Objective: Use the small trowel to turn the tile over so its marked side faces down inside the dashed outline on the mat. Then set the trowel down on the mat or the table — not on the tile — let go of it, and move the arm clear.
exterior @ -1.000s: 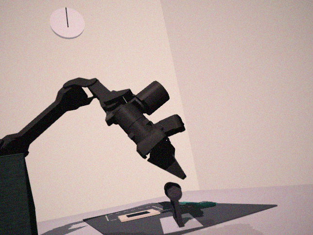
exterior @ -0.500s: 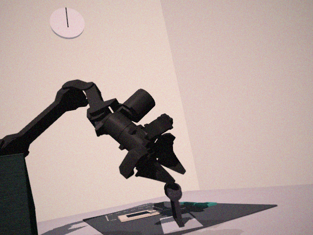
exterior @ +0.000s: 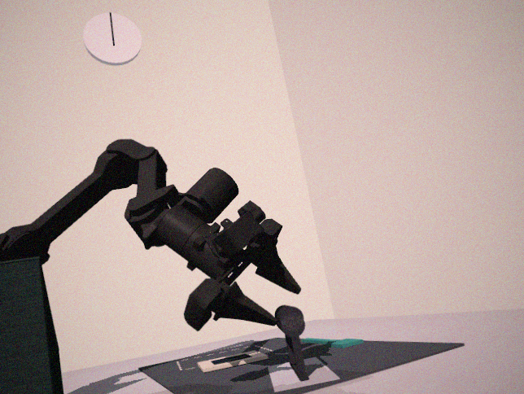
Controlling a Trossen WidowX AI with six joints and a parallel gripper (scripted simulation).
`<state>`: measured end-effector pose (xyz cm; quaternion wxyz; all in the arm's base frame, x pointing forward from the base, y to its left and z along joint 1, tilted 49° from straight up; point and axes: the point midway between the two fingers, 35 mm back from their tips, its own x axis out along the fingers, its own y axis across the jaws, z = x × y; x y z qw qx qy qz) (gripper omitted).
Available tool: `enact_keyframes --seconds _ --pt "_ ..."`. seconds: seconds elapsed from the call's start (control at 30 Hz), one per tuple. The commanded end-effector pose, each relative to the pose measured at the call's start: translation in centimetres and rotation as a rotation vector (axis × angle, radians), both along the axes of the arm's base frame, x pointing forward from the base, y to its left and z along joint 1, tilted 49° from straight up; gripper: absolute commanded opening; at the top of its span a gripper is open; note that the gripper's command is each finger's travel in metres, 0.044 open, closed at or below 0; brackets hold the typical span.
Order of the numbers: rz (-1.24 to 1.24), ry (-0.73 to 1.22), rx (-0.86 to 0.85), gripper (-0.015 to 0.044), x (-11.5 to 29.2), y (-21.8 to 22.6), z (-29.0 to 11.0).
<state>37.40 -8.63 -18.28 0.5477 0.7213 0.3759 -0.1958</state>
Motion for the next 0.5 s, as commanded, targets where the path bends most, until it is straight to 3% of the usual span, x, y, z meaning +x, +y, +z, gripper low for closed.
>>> enact_keyframes --seconds 0.0,0.47 --pt "-0.101 0.001 0.113 0.0300 -0.3 1.1 0.8" --pt "-0.371 0.019 0.474 0.0300 -1.4 3.5 3.6"
